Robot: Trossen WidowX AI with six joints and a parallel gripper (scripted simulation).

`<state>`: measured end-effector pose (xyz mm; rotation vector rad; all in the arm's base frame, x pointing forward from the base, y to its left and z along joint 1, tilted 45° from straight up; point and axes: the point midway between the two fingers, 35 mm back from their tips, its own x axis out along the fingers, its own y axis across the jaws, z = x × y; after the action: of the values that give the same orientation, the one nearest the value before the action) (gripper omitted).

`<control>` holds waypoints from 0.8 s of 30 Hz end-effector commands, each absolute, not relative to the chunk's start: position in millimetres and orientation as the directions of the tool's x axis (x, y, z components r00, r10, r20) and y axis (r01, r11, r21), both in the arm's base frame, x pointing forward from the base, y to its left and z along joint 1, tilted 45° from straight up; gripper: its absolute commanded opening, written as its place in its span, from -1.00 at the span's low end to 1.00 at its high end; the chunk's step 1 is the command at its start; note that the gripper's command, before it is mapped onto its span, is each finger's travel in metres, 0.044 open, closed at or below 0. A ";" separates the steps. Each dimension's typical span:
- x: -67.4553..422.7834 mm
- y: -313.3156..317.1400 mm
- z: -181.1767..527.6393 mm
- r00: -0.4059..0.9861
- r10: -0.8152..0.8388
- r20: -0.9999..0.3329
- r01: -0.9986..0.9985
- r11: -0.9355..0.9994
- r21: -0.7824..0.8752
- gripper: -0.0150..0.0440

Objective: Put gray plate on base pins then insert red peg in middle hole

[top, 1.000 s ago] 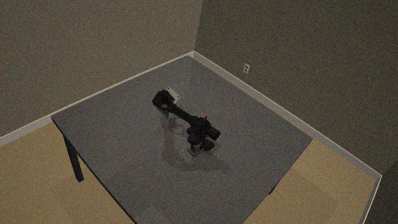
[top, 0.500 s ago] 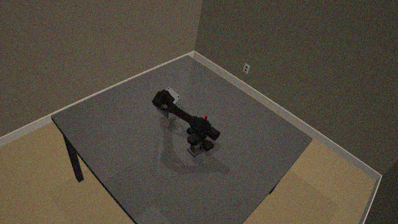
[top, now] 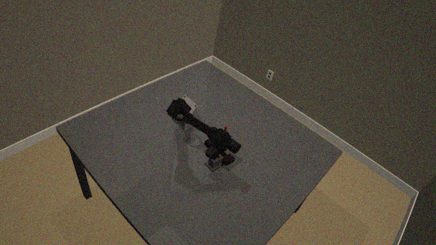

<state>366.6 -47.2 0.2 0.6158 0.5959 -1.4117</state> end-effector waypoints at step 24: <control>317.9 105.5 20.7 0.071 -0.682 -0.728 0.964 0.234 -0.125 1.00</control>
<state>346.3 71.5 55.4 0.5613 0.6809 -1.3547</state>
